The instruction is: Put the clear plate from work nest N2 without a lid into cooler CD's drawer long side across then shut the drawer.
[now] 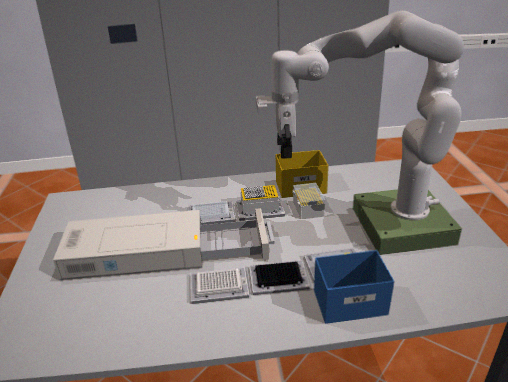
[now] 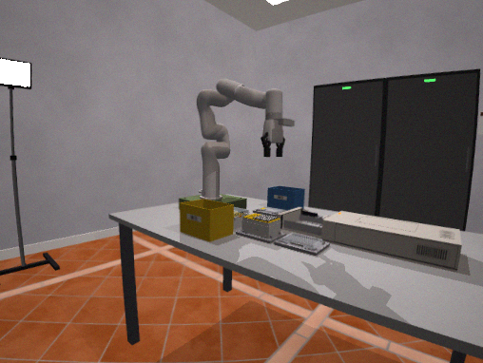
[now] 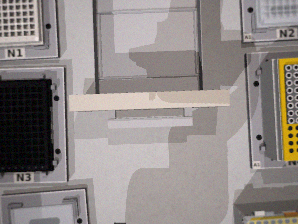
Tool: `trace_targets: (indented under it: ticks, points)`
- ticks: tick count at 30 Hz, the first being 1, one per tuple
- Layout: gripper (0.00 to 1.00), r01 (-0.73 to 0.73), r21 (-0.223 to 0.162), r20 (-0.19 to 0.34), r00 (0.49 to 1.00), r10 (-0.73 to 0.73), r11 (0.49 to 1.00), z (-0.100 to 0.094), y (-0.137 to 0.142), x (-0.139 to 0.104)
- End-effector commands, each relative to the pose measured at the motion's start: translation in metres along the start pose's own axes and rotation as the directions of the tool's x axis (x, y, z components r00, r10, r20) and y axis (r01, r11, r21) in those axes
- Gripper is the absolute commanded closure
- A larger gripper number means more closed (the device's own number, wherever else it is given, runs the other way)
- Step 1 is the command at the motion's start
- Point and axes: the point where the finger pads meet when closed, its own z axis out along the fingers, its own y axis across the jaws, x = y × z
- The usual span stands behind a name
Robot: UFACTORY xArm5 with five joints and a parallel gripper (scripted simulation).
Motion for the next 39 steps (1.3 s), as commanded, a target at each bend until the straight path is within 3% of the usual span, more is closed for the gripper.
trace_targets:
  ticks: [1,13,30,39]
  points:
    - [0.0,0.036,-0.003,0.005,0.999,-0.036,0.999,0.004,-0.009,-0.001]
    - [0.0,0.061,-0.005,0.013,0.998,-0.061,0.998,0.055,-0.027,0.005]
    - [0.0,0.061,-0.005,0.013,0.998,-0.061,0.998,0.056,-0.027,0.005]
    - [0.0,0.055,-0.006,0.013,0.998,-0.055,0.998,0.068,-0.008,0.032]
